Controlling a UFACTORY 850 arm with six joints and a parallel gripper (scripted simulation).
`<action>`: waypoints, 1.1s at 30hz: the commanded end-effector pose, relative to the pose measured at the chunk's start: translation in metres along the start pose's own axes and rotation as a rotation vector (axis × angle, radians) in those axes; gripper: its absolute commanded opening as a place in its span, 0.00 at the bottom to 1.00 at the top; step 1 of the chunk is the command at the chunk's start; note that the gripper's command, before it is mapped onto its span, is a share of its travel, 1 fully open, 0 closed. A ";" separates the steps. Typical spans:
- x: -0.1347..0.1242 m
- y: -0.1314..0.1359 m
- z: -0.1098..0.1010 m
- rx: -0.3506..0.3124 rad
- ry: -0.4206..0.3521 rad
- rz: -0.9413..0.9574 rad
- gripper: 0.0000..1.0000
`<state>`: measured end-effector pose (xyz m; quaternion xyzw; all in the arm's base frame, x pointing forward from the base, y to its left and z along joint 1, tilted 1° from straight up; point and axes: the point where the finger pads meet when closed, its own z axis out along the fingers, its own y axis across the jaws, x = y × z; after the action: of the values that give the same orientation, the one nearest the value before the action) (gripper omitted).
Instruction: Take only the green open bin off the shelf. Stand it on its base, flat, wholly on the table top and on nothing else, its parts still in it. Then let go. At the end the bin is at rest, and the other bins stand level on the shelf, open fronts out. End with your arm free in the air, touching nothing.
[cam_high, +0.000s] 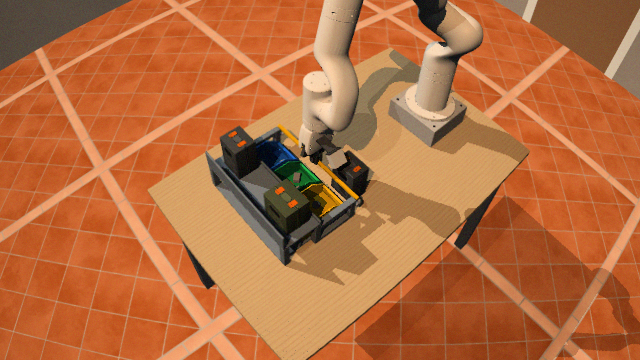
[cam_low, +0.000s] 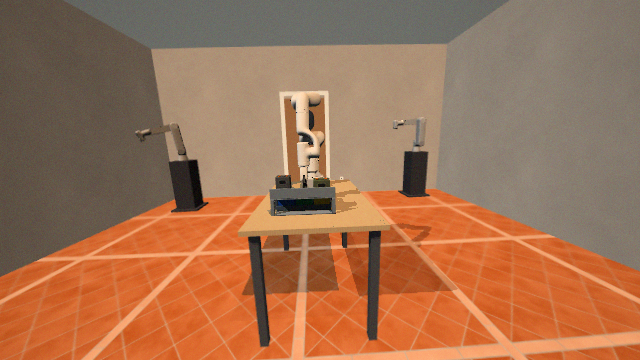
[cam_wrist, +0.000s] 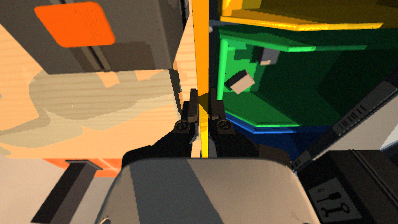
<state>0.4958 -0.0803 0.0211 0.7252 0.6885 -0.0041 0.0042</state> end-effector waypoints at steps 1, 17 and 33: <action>0.000 0.001 -0.002 -0.002 0.000 0.000 0.00; 0.000 0.001 -0.056 -0.002 0.000 0.000 0.00; 0.000 0.001 -0.092 -0.002 0.000 0.000 0.00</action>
<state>0.4964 -0.0794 0.1089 0.7252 0.6885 -0.0037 0.0047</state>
